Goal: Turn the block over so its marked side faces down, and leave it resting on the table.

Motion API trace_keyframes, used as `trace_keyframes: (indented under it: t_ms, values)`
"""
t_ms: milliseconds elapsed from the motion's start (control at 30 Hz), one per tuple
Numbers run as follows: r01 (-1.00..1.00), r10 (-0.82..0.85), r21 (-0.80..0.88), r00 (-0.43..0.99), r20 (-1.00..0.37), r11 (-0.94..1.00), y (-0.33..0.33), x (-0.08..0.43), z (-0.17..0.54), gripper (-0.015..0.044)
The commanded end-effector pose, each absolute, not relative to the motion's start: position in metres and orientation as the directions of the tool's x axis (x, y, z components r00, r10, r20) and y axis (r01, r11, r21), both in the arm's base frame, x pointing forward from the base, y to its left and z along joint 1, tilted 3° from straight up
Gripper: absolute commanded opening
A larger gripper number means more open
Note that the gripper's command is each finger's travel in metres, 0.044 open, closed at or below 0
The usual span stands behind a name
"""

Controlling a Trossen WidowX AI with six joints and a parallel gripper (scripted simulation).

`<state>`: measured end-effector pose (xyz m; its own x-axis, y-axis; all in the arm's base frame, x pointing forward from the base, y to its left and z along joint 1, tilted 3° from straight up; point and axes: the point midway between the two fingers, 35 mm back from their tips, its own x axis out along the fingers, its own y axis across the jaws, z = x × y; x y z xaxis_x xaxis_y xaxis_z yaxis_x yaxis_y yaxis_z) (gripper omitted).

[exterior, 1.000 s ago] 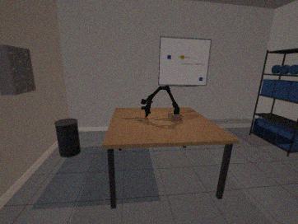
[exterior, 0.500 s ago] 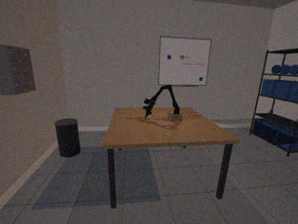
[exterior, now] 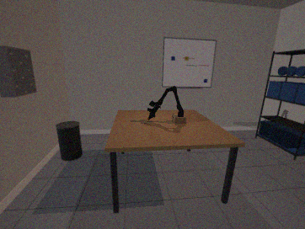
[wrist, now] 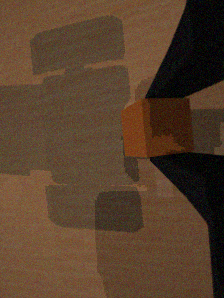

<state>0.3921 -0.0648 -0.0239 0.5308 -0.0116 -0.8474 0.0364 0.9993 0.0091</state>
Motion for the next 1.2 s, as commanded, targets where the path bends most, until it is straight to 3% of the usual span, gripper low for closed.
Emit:
trace_keyframes:
  t_ms: [0,800,1167]
  values:
    - [0.04,-0.01,0.016,0.575,-0.818,0.999,-0.065,0.394,-0.034,0.0]
    - [0.038,-0.022,0.016,0.829,-0.559,0.999,-0.064,0.388,-0.052,0.0]
    - [0.036,-0.024,0.015,0.87,-0.492,0.999,-0.063,0.383,-0.046,0.0]
